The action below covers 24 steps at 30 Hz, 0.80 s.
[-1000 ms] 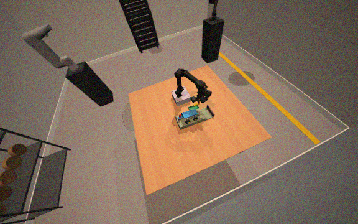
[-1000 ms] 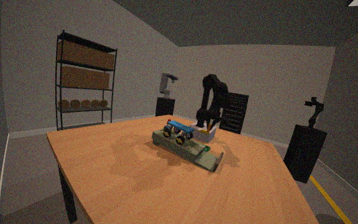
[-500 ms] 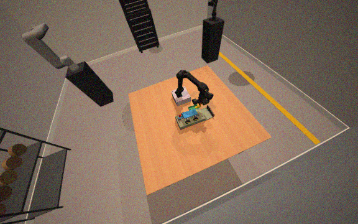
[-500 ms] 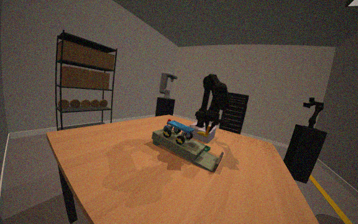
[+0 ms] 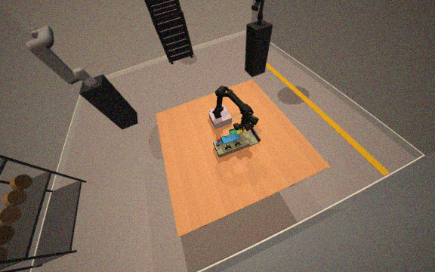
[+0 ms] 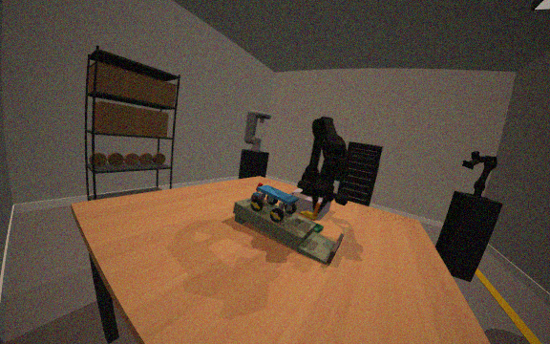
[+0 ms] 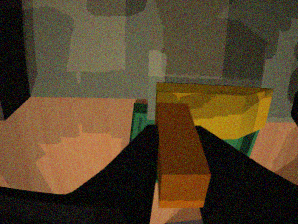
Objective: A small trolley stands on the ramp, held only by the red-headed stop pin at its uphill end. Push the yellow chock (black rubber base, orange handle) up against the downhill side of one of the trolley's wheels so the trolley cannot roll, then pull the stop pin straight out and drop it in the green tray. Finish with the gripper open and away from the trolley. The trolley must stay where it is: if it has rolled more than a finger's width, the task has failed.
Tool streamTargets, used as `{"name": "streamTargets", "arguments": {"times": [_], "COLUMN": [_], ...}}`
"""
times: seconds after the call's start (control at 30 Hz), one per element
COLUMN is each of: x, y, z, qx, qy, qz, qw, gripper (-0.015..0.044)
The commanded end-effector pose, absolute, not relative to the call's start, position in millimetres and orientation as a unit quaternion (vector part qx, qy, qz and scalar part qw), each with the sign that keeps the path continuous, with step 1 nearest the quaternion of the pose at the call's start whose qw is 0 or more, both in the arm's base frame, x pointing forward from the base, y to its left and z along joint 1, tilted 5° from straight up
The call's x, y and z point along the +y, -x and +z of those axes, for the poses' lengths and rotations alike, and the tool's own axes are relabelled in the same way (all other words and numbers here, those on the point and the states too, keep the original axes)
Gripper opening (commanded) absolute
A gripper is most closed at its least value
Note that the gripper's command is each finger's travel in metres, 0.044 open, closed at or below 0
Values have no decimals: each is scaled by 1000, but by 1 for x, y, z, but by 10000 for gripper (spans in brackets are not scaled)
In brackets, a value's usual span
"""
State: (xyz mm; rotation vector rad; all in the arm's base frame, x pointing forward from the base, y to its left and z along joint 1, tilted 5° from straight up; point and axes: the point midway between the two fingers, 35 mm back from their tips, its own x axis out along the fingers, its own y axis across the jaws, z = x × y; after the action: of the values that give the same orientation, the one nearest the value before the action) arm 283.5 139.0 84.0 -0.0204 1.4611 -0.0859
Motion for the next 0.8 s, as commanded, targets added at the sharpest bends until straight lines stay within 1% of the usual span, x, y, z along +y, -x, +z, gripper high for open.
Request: {"name": "streamTargets", "arguments": {"times": [0.0,0.2,0.77], "x": [137,134,119], "y": [-284,-284,-285], "z": [73,59,64], "qx": [669,669,669], "qy": [14,14,15], "qz": [-40,-40,-41], "qw": [742,742,742], "gripper": [0,0,0]}}
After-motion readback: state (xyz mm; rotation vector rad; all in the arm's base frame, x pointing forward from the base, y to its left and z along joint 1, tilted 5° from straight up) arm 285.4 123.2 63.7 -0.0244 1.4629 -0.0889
